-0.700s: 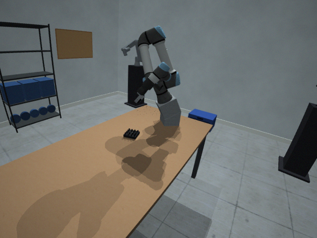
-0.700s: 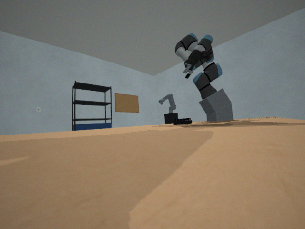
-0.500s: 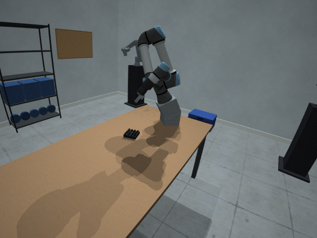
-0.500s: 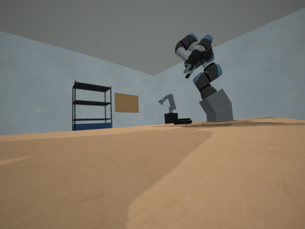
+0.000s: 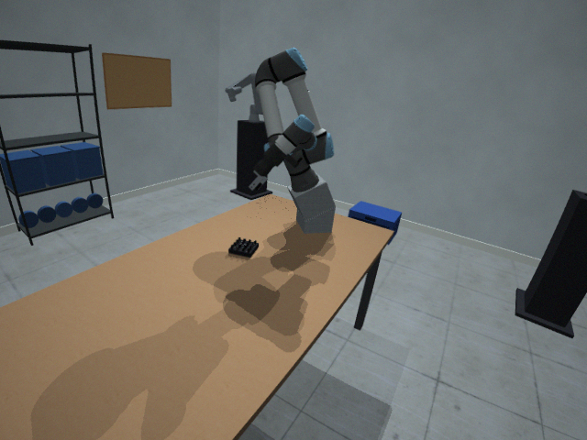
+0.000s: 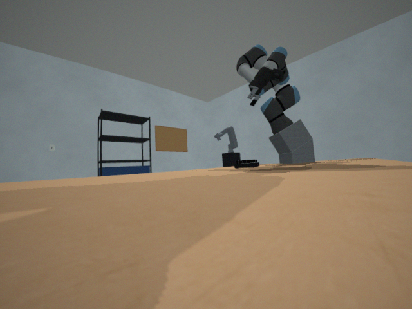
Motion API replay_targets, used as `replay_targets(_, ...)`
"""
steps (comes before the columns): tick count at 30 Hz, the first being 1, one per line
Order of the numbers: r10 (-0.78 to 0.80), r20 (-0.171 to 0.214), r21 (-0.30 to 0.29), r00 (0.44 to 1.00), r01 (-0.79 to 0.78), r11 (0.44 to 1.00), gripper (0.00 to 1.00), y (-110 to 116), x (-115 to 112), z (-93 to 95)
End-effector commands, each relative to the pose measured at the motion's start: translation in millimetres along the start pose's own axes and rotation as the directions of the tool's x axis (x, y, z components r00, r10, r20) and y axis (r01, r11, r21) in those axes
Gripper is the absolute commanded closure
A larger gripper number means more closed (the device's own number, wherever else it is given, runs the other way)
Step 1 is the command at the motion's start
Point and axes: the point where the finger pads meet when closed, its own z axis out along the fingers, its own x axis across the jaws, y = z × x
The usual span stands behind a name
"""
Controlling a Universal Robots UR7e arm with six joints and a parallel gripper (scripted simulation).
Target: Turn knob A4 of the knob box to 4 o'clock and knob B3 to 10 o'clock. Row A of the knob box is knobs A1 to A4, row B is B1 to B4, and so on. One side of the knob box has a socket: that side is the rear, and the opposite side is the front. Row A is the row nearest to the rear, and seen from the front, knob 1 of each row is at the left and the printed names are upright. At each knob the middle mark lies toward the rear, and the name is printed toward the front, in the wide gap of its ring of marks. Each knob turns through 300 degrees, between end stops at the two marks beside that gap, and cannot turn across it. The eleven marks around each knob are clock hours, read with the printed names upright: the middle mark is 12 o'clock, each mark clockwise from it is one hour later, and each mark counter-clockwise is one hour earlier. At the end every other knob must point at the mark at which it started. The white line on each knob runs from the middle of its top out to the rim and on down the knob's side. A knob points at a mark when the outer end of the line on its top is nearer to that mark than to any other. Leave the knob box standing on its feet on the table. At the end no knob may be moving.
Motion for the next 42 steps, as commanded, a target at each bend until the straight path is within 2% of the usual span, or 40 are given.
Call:
replay_targets(1,0.007,0.003,0.002,1.0,-0.007,1.0,0.0,-0.5,-0.2,1.4)
replay_targets(6,0.046,0.025,0.019,0.999,-0.047,0.999,0.0,-5.7,-3.5,11.5)
replay_targets(11,0.133,0.078,0.052,0.988,-0.138,0.989,0.0,-16.6,-11.7,33.4)
replay_targets(13,0.133,0.078,0.052,0.988,-0.138,0.989,0.0,-16.6,-11.7,33.4)
replay_targets(21,0.343,0.218,0.092,0.914,-0.369,0.925,0.0,-39.4,-34.5,82.4)
replay_targets(28,0.5,0.333,0.084,0.8,-0.553,0.829,0.0,-53.9,-54.9,117.3)
replay_targets(30,0.5,0.333,0.084,0.8,-0.553,0.829,0.0,-53.9,-54.9,117.3)
replay_targets(32,0.564,0.382,0.068,0.733,-0.63,0.773,0.0,-59.5,-64.3,131.8)
replay_targets(42,0.718,0.504,-0.022,0.479,-0.825,0.565,0.0,-72.3,-92.6,170.4)
